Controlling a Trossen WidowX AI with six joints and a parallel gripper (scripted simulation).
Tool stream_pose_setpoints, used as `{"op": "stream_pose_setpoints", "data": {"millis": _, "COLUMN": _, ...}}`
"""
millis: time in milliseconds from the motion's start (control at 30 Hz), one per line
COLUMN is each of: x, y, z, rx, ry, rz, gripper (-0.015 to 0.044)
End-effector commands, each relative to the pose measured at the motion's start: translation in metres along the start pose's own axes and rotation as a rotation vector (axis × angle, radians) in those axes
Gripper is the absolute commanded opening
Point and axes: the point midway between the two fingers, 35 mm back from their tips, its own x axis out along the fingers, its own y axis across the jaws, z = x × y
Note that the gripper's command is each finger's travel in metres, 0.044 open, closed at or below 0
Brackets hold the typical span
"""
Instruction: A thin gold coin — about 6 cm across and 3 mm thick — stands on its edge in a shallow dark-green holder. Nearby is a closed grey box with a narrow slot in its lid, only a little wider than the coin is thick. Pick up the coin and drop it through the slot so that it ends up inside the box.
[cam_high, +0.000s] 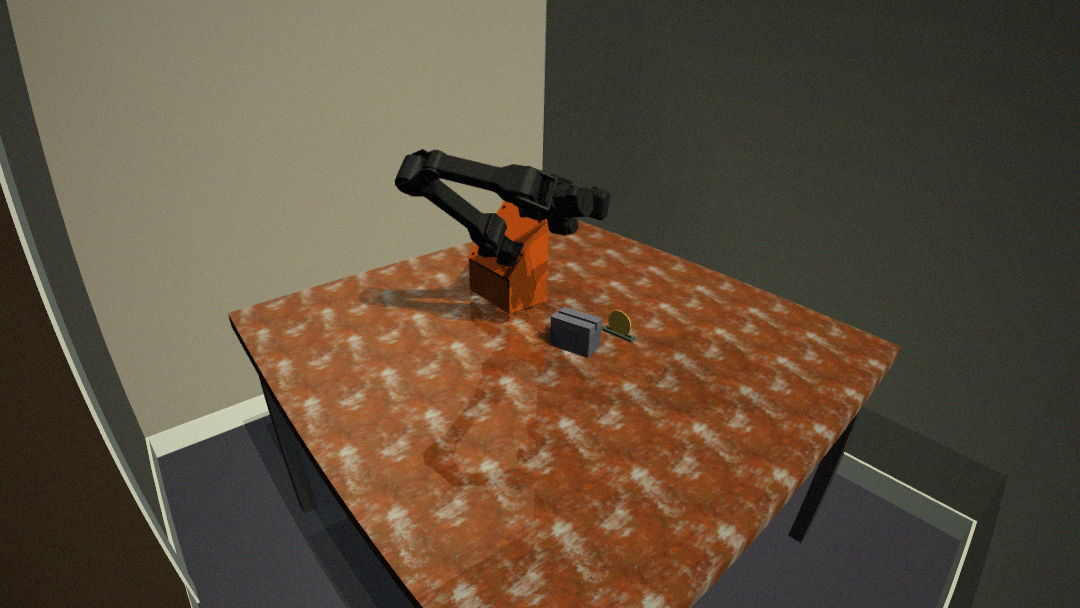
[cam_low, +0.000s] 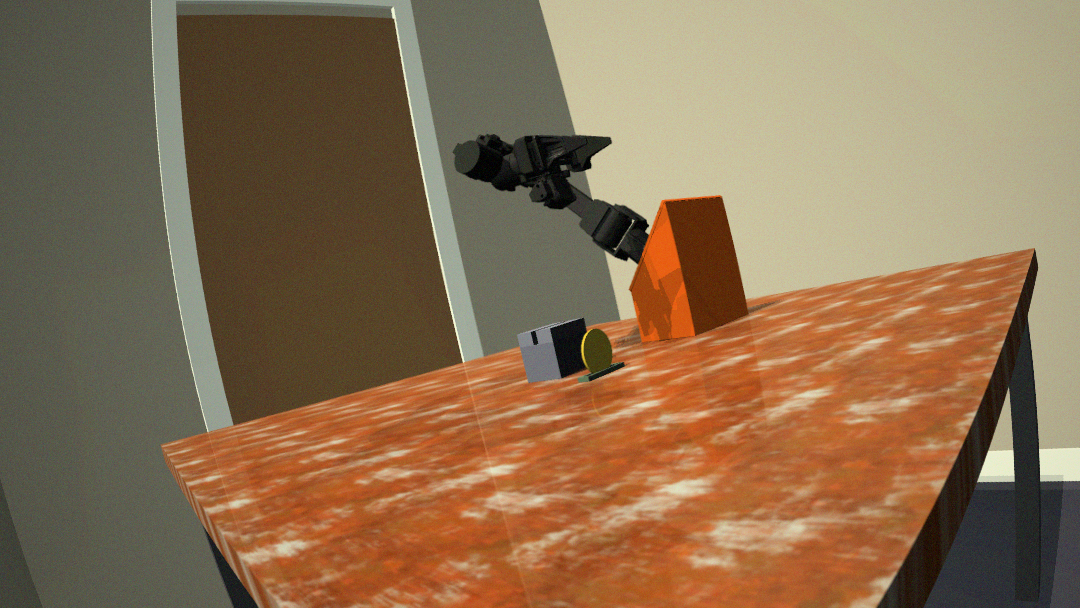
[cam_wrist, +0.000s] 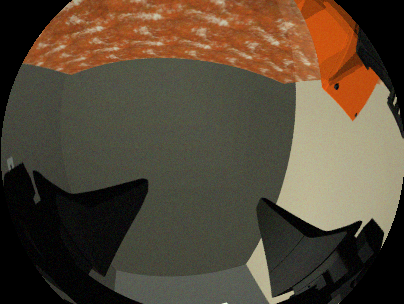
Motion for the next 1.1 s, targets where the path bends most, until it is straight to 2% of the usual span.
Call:
{"op": "stream_pose_setpoints", "data": {"millis": 0, "x": 0.001, "y": 0.001, "z": 0.002, "rx": -0.010, "ry": -0.014, "rz": 0.000, "gripper": 0.0374}}
{"op": "stream_pose_setpoints", "data": {"millis": 133, "x": 0.013, "y": 0.028, "z": 0.039, "rx": -0.221, "ry": -0.296, "rz": -0.036, "gripper": 0.0269}}
{"op": "stream_pose_setpoints", "data": {"millis": 267, "x": 0.019, "y": 0.058, "z": 0.084, "rx": -0.498, "ry": -0.632, "rz": -0.180, "gripper": 0.0164}}
{"op": "stream_pose_setpoints", "data": {"millis": 433, "x": 0.018, "y": 0.091, "z": 0.131, "rx": -0.849, "ry": -1.007, "rz": -0.512, "gripper": 0.0161}}
{"op": "stream_pose_setpoints", "data": {"millis": 600, "x": 0.013, "y": 0.124, "z": 0.159, "rx": -1.153, "ry": -1.298, "rz": -0.971, "gripper": 0.0161}}
{"op": "stream_pose_setpoints", "data": {"millis": 667, "x": 0.014, "y": 0.132, "z": 0.161, "rx": -1.186, "ry": -1.328, "rz": -1.036, "gripper": 0.0161}}
{"op": "stream_pose_setpoints", "data": {"millis": 833, "x": 0.015, "y": 0.134, "z": 0.161, "rx": -1.188, "ry": -1.330, "rz": -1.041, "gripper": 0.0161}}
{"op": "stream_pose_setpoints", "data": {"millis": 967, "x": 0.015, "y": 0.138, "z": 0.193, "rx": -1.187, "ry": -1.331, "rz": -1.042, "gripper": 0.0161}}
{"op": "stream_pose_setpoints", "data": {"millis": 1067, "x": 0.015, "y": 0.138, "z": 0.196, "rx": -1.187, "ry": -1.331, "rz": -1.042, "gripper": 0.0161}}
